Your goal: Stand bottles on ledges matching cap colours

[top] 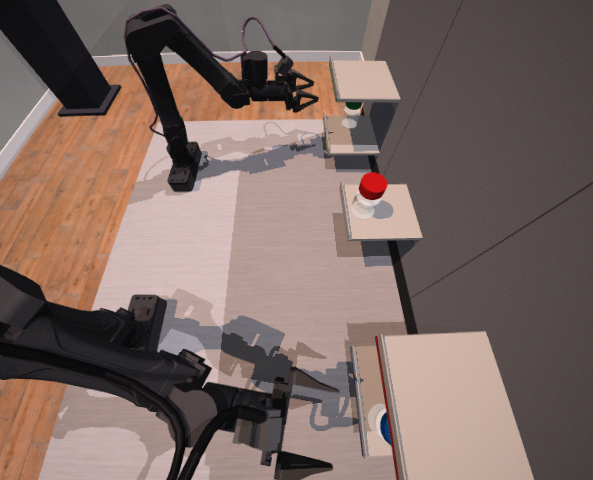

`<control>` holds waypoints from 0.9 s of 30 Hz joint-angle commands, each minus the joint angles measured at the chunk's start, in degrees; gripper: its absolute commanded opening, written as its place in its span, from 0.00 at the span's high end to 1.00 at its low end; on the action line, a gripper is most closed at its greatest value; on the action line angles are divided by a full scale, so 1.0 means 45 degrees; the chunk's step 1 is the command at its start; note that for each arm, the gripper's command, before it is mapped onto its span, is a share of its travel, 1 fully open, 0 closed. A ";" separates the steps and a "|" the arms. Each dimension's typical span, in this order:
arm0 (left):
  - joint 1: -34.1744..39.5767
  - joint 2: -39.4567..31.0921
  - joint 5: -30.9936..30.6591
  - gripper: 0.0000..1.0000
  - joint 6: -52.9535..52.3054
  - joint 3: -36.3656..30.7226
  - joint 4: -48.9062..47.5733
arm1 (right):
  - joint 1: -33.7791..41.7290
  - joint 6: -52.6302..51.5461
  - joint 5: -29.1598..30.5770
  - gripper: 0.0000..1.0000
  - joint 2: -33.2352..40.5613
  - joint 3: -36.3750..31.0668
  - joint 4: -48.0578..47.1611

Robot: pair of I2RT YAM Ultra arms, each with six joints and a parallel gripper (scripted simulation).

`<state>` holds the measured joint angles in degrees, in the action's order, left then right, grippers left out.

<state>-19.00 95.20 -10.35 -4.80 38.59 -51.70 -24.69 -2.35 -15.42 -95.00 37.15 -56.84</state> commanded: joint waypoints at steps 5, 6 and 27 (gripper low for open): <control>0.0507 0.3265 0.0400 0.19 0.0721 0.1789 -0.1868 | -0.0022 -0.0425 0.0429 0.00 0.3394 0.2481 0.5531; 0.0553 0.3713 0.0419 0.19 0.0780 0.2055 -0.1984 | -0.0022 -0.0460 0.0465 0.00 0.3693 0.2919 0.6135; 0.0728 0.5588 0.0493 0.19 0.0930 0.3551 -0.2114 | 0.0011 -0.0473 0.0697 0.00 0.4307 0.7295 1.0165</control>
<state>-16.47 120.77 -8.84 -1.04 53.08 -61.10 -24.69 -4.23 -12.97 -76.93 68.12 -13.30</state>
